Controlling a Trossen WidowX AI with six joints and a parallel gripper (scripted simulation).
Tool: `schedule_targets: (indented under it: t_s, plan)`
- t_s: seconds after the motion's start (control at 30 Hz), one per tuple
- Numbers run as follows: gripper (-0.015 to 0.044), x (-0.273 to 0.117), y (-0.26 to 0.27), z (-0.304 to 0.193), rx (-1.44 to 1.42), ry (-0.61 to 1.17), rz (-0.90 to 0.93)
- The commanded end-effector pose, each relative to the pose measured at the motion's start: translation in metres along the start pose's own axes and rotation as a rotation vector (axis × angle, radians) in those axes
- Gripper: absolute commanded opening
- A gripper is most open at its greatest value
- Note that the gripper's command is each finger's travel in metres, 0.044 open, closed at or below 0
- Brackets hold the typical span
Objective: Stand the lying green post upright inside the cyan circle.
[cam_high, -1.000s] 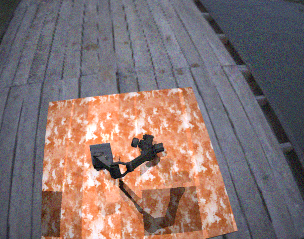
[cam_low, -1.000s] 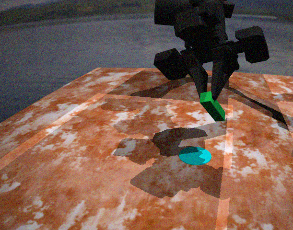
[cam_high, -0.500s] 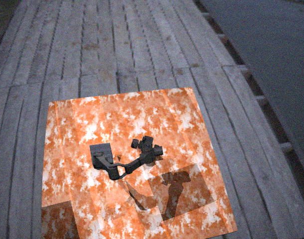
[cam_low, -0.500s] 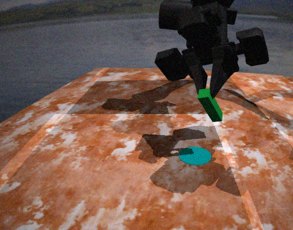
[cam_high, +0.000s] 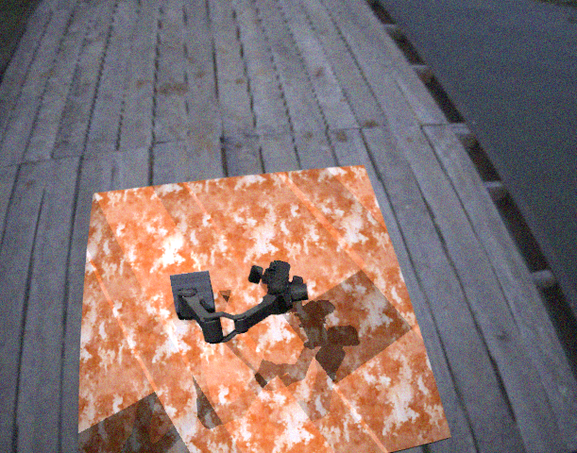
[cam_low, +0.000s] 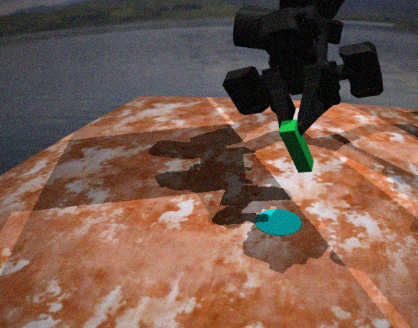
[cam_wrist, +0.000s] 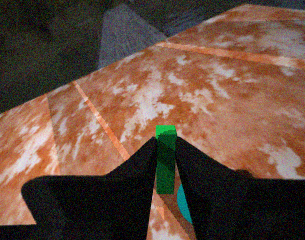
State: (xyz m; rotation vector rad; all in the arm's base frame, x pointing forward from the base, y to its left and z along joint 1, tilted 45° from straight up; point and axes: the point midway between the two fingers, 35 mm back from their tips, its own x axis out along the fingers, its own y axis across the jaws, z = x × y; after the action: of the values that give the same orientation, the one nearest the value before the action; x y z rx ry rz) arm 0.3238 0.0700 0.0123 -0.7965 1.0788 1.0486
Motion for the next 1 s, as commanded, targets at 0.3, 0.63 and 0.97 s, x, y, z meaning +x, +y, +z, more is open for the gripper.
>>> schedule_targets:
  t_s: [0.3, 0.63, 0.97]
  plan:
    - [0.0023, -0.005, -0.001, 0.000, -0.031, -0.096, -0.021]
    - [0.0023, -0.010, -0.002, 0.000, -0.058, -0.166, -0.044]
    - [0.0023, -0.015, -0.002, 0.001, -0.089, -0.235, -0.072]
